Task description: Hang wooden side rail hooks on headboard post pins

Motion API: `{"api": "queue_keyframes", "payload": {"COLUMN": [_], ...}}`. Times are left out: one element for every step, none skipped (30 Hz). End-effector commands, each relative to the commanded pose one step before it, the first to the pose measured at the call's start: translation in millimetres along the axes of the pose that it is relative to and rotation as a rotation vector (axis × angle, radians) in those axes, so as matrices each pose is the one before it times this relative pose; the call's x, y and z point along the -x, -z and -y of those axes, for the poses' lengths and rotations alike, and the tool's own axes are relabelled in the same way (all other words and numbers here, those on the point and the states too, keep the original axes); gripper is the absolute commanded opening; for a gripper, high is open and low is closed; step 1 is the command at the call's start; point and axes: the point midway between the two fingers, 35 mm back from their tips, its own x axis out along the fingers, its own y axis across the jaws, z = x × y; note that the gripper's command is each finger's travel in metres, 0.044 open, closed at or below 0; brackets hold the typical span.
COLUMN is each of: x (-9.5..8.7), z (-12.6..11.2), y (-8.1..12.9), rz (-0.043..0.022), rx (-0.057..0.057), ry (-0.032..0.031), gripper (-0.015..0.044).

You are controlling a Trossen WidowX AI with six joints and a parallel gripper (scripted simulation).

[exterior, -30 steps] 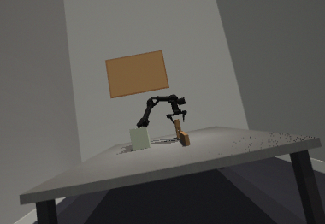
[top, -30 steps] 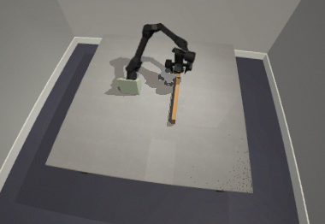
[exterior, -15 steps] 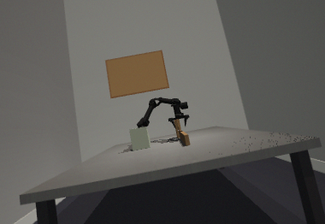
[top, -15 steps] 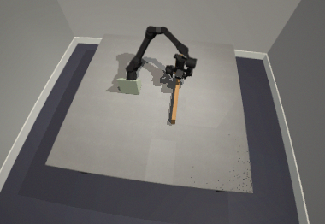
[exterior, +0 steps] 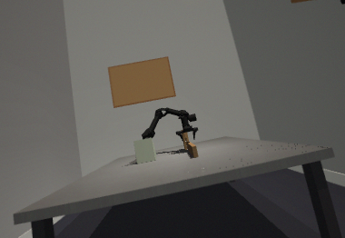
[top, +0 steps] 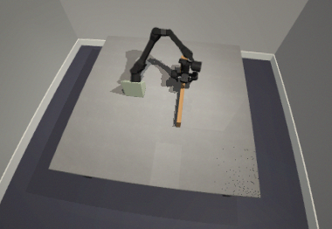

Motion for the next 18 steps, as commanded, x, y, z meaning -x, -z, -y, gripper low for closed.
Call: {"api": "queue_keyframes", "payload": {"x": [-9.05, -1.62, -1.62, -1.62, -1.62, -1.62, -1.61, -1.61, -1.61, -1.61, -1.61, -1.61, -1.60, -1.60, -1.60, -1.60, -1.59, -1.59], "z": [1.91, -0.08, -0.07, -0.06, -0.05, -0.04, -0.04, -0.03, -0.02, -0.01, 0.00, 0.01, 0.02, 0.02, 0.03, 0.04, 0.05, 0.06], "y": [0.81, -0.02, -0.02, -0.01, -0.01, 0.00, 0.00, 0.00, 0.01, 0.01, 0.02, 0.02, 0.02, 0.03, 0.03, 0.04, 0.04, 0.04], "rz": [-0.00544, 0.00003, 0.00002, 0.00001, 0.00000, -0.00001, -0.00002, -0.00004, -0.00005, -0.00006, -0.00007, -0.00008, -0.00009, -0.00010, -0.00012, -0.00013, -0.00014, -0.00015], "rx": [-0.0060, 0.0000, 0.0000, 0.0000, 0.0000, 0.0000, 0.0000, 0.0000, 0.0000, 0.0000, 0.0000, 0.0000, 0.0000, 0.0000, 0.0000, 0.0000, 0.0000, 0.0000], "ry": [0.01007, -0.00002, -0.00002, -0.00002, -0.00002, -0.00002, -0.00001, -0.00001, -0.00001, -0.00001, -0.00001, -0.00001, -0.00001, 0.00000, 0.00000, 0.00000, 0.00000, 0.00000], "gripper": [0.0440, 0.0440, 0.0440, 0.0440, 0.0440, 0.0440, 0.0440, 0.0440, 0.0440, 0.0440, 0.0440, 0.0440, 0.0440, 0.0440, 0.0440, 0.0440, 0.0440, 0.0440]}}
